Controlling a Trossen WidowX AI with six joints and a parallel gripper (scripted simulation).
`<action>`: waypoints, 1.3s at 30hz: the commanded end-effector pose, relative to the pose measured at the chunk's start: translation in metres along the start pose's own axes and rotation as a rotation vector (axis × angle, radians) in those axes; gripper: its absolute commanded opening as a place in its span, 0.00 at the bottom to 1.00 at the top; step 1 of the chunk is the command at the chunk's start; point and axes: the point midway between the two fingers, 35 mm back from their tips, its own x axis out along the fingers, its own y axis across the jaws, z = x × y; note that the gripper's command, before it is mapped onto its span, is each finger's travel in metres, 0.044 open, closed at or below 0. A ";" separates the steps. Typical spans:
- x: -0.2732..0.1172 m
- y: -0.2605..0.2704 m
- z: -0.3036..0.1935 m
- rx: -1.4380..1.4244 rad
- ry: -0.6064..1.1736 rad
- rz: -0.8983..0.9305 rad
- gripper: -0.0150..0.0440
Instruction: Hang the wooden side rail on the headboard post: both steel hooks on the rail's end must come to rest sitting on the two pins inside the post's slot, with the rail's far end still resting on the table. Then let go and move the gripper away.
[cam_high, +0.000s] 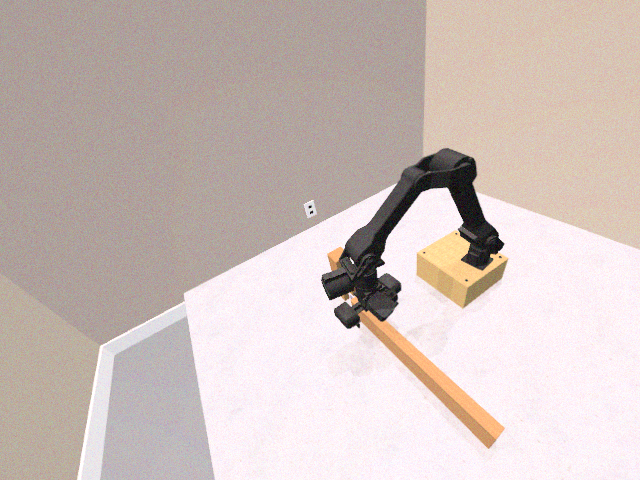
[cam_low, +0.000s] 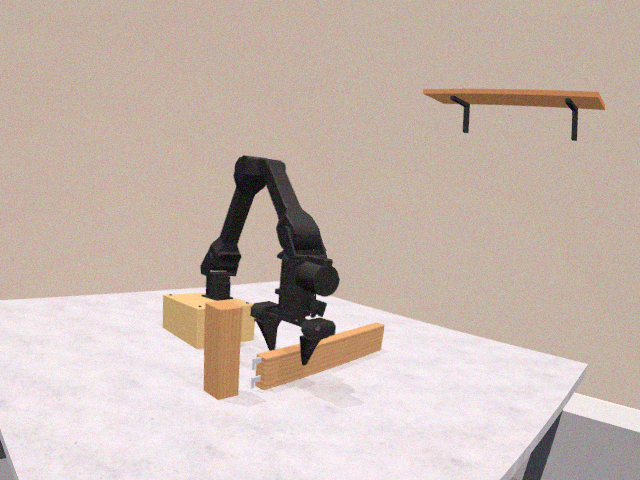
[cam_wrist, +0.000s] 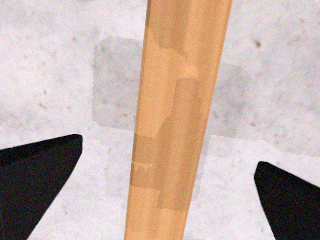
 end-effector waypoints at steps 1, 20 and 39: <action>0.008 0.001 0.001 -0.004 -0.006 0.005 1.00; 0.032 0.003 0.002 -0.004 -0.006 0.005 0.91; 0.032 0.003 0.002 -0.004 -0.006 0.005 0.25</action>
